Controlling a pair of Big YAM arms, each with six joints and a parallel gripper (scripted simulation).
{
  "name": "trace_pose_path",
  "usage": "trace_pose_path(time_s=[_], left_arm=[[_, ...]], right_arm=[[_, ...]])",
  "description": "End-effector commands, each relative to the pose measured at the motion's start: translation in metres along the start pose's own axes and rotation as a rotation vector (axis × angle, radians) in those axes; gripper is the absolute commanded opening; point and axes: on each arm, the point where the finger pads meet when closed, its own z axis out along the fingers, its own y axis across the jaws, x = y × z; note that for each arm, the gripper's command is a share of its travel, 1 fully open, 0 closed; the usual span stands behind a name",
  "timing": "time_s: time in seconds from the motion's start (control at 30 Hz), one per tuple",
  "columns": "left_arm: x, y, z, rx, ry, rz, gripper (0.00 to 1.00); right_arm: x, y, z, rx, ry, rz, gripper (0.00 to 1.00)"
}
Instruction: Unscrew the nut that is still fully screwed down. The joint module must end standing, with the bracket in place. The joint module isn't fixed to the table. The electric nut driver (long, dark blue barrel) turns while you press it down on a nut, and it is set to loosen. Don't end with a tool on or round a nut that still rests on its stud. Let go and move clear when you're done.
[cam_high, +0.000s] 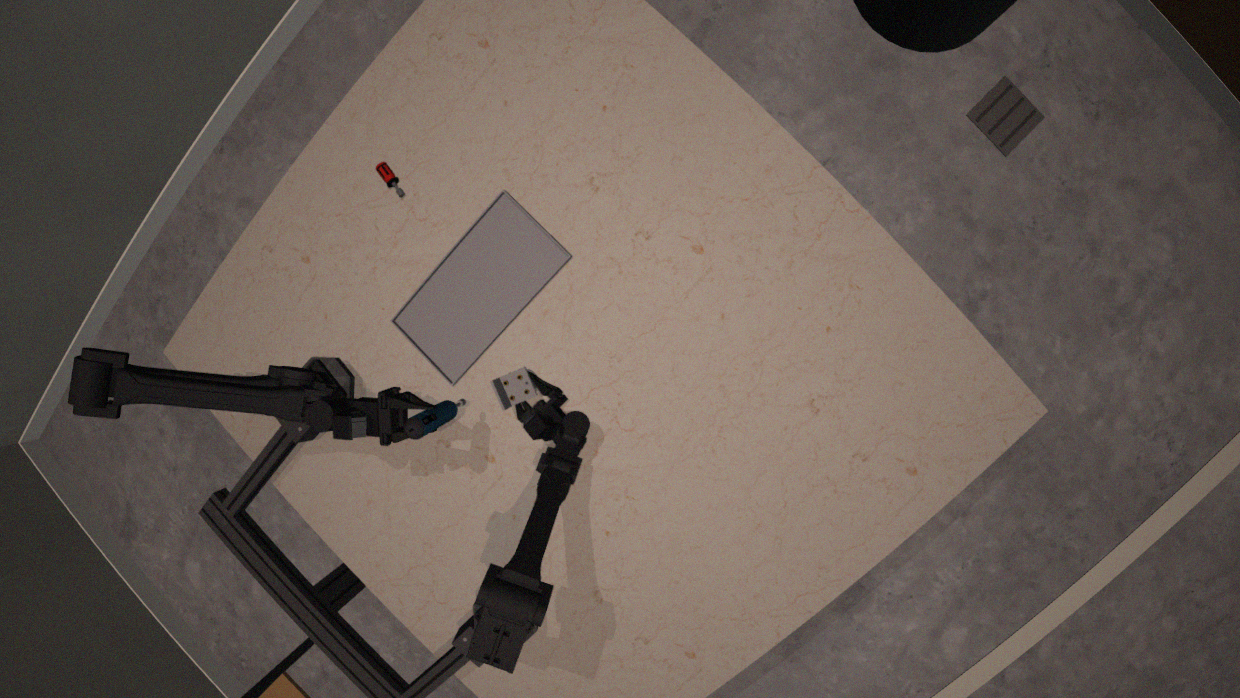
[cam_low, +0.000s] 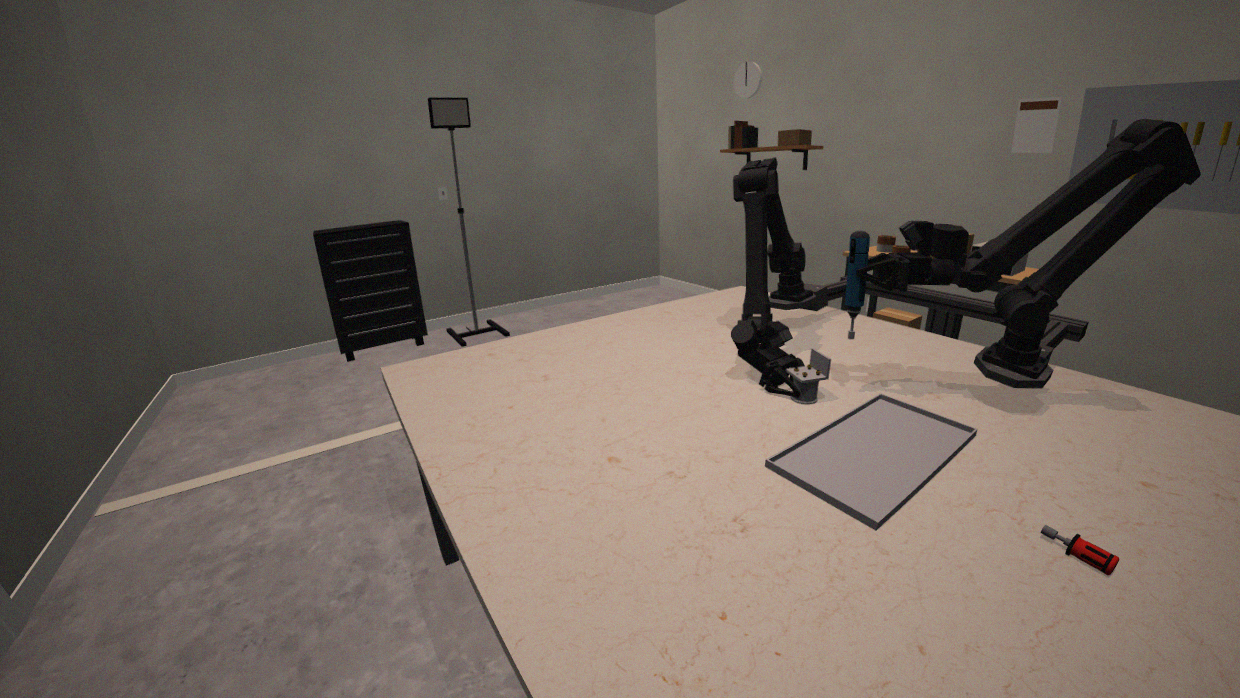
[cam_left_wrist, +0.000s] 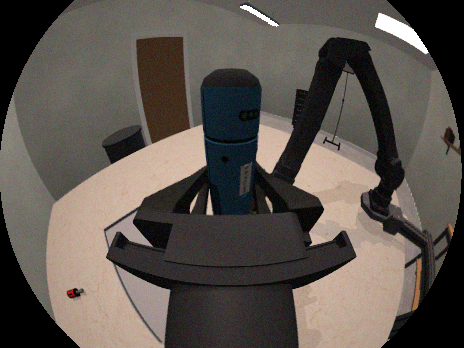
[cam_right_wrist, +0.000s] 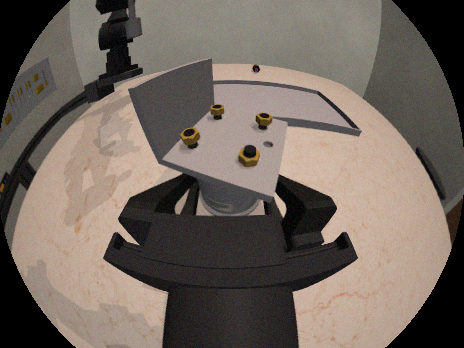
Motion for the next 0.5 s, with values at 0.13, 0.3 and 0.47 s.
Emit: trace_pose_path(time_s=[0.13, 0.3, 0.47], left_arm=[[-0.0424, 0.0077, 0.0079, -0.024, -0.12, 0.005, 0.42], [-0.043, 0.0076, 0.0079, -0.024, -0.122, 0.004, 0.42], [-0.0442, 0.0074, 0.0079, -0.023, -0.126, 0.003, 0.42]], right_arm=[[-0.0077, -0.0066, 0.0015, 0.009, -0.012, -0.022, 0.59], [-0.0077, -0.0066, 0.0015, 0.009, -0.012, -0.022, 0.59], [-0.0077, -0.0066, 0.0015, 0.009, -0.012, -0.022, 0.59]])
